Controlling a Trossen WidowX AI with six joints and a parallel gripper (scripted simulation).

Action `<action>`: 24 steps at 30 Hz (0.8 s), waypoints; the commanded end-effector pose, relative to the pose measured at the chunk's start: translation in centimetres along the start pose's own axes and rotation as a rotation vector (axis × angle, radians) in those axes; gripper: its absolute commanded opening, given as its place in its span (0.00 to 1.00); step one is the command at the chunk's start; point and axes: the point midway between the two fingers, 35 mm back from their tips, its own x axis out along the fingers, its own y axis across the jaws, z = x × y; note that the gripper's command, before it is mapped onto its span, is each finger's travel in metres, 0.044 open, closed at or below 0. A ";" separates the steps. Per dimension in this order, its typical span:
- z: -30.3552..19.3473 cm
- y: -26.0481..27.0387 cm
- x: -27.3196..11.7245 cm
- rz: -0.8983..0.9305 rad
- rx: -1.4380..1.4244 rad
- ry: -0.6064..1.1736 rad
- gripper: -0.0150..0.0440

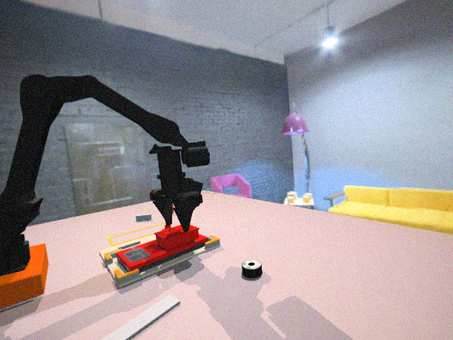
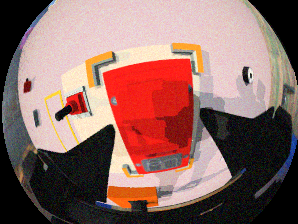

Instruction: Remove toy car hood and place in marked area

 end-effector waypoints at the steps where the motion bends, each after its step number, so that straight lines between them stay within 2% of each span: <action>1: -0.3 0.1 0.5 0.000 -0.002 0.012 1.00; 24: -0.3 0.1 1.3 0.000 -0.002 0.012 1.00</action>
